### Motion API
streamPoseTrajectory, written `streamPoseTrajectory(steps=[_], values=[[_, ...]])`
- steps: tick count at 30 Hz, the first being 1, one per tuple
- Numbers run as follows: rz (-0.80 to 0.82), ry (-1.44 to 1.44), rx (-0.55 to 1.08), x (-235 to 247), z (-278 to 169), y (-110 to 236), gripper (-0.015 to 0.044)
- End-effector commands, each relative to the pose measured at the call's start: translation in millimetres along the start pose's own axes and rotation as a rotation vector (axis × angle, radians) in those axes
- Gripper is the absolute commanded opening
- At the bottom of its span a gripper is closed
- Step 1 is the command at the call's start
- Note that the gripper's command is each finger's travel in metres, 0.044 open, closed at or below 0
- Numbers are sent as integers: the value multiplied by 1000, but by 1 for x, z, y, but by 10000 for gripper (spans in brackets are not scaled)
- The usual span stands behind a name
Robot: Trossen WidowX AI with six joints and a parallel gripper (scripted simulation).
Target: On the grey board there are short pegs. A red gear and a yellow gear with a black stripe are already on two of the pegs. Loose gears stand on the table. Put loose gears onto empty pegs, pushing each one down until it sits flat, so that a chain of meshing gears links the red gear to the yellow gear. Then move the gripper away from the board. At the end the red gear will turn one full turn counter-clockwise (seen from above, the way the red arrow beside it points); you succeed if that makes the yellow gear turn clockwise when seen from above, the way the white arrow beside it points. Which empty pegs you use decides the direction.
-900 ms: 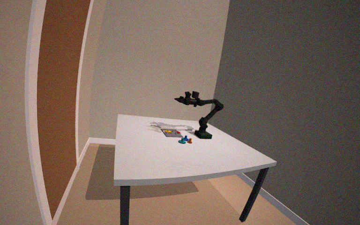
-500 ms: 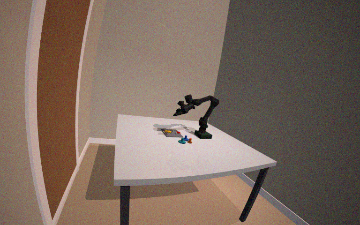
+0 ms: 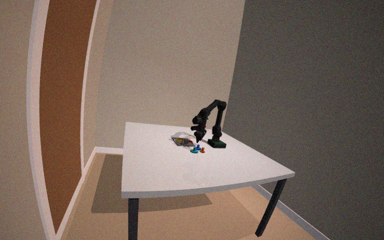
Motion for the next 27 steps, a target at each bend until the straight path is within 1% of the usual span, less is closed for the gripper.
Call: streamPoseTrajectory(steps=[1,4,7,12,27], values=[[-28,-33,-1,1,-4,2,440],[-28,-33,-1,1,-5,1,440],[-28,-33,-1,1,-5,-11,440],[-28,-33,-1,1,-5,-14,440],[-28,-33,-1,0,-5,-38,440]])
Point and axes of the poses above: the point midway between the two fingers, 35 mm back from their tips, its own y axis back along the fingers, its own x axis across the jaws, z = x × y, the point moved 2 cm from there along y, back along the fingers, and after that the axes turned 15 degrees about -y, right-handed, at the moved point
